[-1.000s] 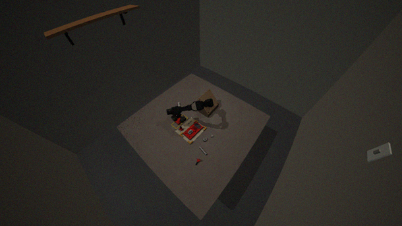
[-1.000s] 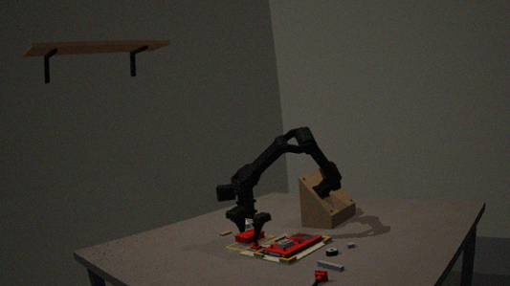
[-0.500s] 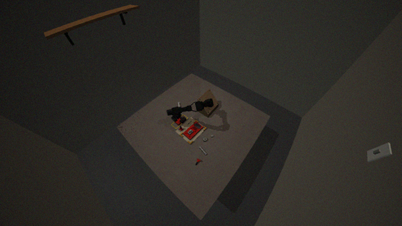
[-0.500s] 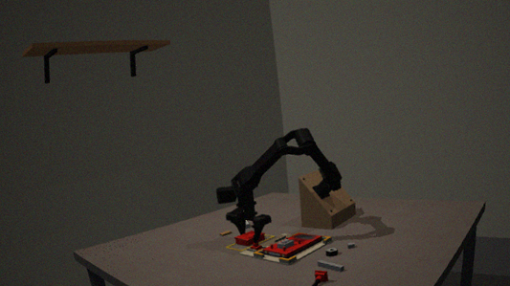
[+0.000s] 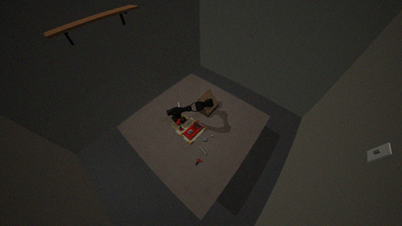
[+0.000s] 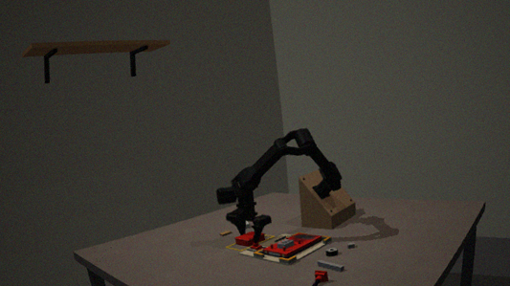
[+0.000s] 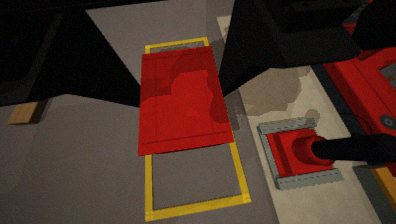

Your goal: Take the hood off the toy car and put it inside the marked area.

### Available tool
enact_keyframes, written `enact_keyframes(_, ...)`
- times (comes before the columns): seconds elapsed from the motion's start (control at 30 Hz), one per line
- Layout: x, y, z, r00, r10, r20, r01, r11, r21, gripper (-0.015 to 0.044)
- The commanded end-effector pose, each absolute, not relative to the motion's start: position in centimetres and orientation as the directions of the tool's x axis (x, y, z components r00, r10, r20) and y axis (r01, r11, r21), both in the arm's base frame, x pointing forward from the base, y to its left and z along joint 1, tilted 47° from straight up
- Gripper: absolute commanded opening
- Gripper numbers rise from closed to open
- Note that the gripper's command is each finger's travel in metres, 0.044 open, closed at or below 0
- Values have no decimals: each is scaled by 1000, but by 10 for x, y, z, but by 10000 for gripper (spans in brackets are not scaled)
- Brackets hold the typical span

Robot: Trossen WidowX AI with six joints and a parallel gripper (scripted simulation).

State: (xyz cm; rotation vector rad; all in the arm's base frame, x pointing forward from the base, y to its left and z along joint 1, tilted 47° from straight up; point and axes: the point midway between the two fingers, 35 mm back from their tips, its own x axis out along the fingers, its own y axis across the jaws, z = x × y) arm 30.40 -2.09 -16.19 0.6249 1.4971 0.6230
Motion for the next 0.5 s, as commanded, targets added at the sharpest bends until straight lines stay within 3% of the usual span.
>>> enact_keyframes(0.0, 304, -21, -162, -15, 715, -699, 7, 699, 715, 315)
enact_keyframes(0.17, 304, -23, -160, -15, 715, -699, 7, 700, 715, 440)
enact_keyframes(0.47, 305, -74, -113, -11, 716, -698, 8, 698, 716, 440)
